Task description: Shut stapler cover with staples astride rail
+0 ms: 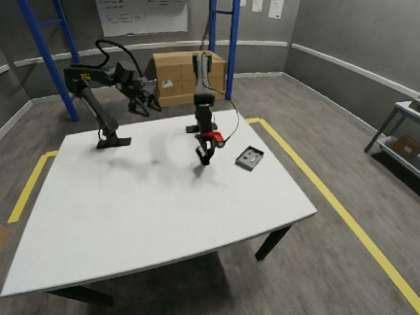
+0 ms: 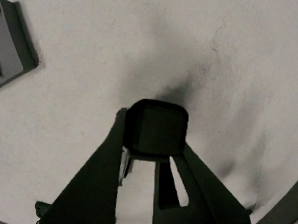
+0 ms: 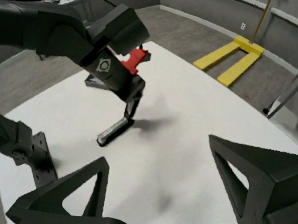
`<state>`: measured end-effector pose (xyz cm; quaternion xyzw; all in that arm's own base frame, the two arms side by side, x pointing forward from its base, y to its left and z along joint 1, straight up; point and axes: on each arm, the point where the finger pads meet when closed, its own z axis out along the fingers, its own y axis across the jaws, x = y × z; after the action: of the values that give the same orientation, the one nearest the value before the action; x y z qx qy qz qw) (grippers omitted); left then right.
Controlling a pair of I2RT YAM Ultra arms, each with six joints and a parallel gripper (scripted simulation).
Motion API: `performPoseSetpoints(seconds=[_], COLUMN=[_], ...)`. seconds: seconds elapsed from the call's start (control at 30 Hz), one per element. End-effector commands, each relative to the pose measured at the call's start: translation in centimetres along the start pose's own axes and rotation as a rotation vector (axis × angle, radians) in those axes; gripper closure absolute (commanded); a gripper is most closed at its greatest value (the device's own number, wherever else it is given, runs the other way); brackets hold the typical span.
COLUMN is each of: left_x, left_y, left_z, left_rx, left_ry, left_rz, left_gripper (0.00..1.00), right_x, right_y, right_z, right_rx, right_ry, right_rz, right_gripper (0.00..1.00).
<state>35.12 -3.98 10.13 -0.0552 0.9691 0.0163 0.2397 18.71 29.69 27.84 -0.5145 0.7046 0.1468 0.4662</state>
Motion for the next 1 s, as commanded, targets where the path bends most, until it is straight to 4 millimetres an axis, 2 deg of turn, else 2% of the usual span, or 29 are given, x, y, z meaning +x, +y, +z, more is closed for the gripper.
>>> performPoseSetpoints(seconds=[0.0, 0.07, 0.13, 0.17, 0.4, 0.43, 0.47, 0.63, 0.7, 0.73, 0.77, 0.87, 0.97], left_x=[-2.2, -1.7, -1.7, -2.2, -1.8, -1.8, -1.7, -1.5, -1.5, -1.2, -0.9, 0.0, 0.0], left_y=[-0.2, -0.2, -0.2, -0.2, -0.2, -0.2, -0.2, -0.1, -0.1, -0.3, -0.4, -1.2, -1.8], left_z=[-0.8, -0.7, -0.7, -0.9, -2.6, -2.8, -3.2, -6.2, -6.2, -6.1, -6.2, -6.2, -7.3], left_rx=[0.002, 0.001, 0.001, 0.004, 0.001, 0.001, 0.001, 0.001, 0.001, 0.012, 0.015, 0.044, 0.062], left_ry=[-0.096, -0.087, -0.087, -0.098, -0.084, -0.084, -0.084, -0.083, -0.083, -0.071, -0.057, 0.017, 0.076], left_rz=[-0.010, -0.007, -0.007, -0.009, -0.012, -0.012, -0.012, -0.013, -0.013, -0.011, -0.009, 0.004, 0.039], left_gripper=[0.77, 0.55, 0.55, 0.49, 0.49, 0.38, 0.36, 0.36, 0.36, 0.47, 0.50, 0.50, 0.50], right_x=[-1.0, -1.0, -1.0, -1.0, -1.0, -1.0, -1.0, -1.0, -1.0, -1.0, -1.0, -1.0, -1.0], right_y=[-0.3, -0.3, -0.3, -0.3, -0.3, -0.3, -0.3, -0.3, -0.3, -0.3, -0.3, -0.3, -0.3], right_z=[-0.9, -0.9, -0.9, -0.9, -0.9, -0.9, -0.9, -0.9, -0.9, -0.9, -0.9, -0.9, -0.9], right_rx=[0.005, 0.005, 0.005, 0.005, 0.005, 0.005, 0.005, 0.005, 0.005, 0.005, 0.005, 0.005, 0.005], right_ry=[-0.044, -0.044, -0.044, -0.044, -0.044, -0.044, -0.044, -0.044, -0.044, -0.044, -0.044, -0.044, -0.044], right_rz=[-0.003, -0.003, -0.003, -0.003, -0.003, -0.003, -0.003, -0.003, -0.003, -0.003, -0.003, -0.003, -0.003], right_gripper=[0.00, 0.00, 0.00, 0.00, 0.00, 0.00, 0.00, 0.00, 0.00, 0.00, 0.00, 0.00, 0.00])
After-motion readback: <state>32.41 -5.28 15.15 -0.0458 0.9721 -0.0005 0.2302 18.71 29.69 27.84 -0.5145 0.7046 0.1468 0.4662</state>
